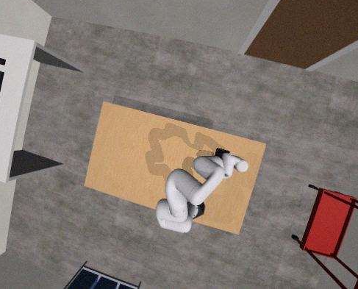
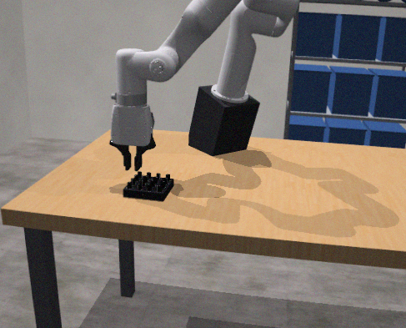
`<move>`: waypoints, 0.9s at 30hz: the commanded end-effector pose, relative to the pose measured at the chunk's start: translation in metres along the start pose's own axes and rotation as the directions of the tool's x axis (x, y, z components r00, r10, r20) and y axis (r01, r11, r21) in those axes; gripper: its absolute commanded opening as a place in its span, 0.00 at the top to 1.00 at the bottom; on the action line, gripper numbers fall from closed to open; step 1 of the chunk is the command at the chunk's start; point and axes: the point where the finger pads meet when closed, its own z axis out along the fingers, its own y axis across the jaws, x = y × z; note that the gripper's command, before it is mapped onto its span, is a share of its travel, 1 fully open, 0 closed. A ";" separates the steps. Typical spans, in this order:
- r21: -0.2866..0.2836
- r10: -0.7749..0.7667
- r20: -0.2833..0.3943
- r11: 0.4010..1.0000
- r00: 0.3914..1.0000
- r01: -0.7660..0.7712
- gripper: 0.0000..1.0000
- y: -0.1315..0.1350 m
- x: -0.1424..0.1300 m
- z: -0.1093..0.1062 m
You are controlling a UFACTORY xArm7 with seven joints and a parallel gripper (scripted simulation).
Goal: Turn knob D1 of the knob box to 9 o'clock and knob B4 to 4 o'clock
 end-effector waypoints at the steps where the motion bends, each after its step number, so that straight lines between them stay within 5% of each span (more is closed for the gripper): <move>1: 0.002 0.001 0.003 1.000 1.000 -0.001 0.81 -0.001 -0.001 0.003; 27: 0.003 0.001 0.003 1.000 1.000 -0.001 0.81 -0.001 -0.002 0.021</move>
